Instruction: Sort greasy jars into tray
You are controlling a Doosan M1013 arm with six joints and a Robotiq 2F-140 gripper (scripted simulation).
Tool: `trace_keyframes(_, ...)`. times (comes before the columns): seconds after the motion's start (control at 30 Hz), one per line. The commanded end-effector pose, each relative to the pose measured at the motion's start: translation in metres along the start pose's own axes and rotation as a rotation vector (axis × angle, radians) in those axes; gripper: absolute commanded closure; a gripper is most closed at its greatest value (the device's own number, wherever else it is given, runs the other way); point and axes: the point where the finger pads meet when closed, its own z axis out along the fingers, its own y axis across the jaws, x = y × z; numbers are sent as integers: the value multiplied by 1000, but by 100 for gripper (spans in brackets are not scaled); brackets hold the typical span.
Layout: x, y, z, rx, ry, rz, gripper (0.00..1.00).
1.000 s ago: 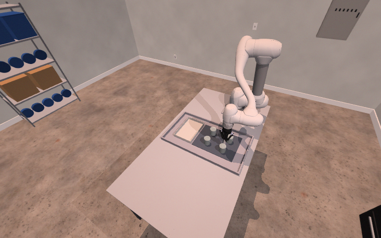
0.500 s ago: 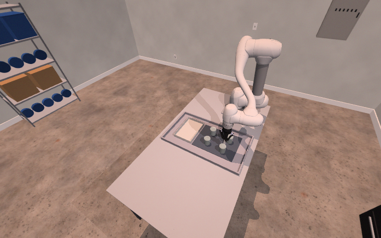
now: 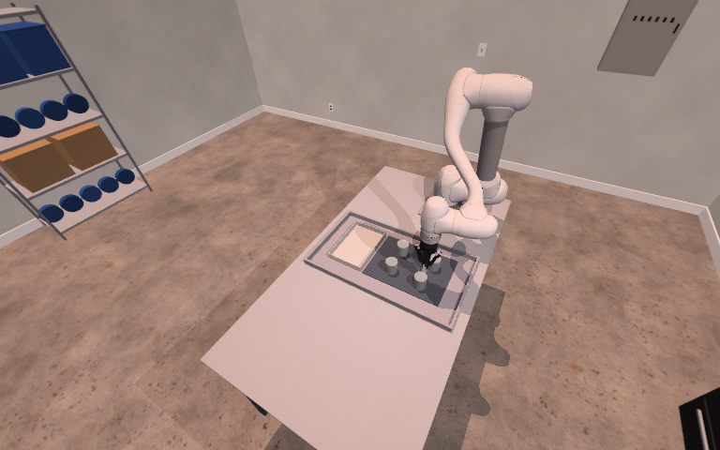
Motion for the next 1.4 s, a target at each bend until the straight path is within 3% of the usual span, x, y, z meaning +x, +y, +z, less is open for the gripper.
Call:
trace_keyframes(0.0, -2, -1, -2, 2, 3, -2, 100)
trace_keyframes(0.47, 28, -2, 5, 2, 3, -2, 100)
trace_keyframes(1.37, 28, -2, 5, 2, 3, -2, 100)
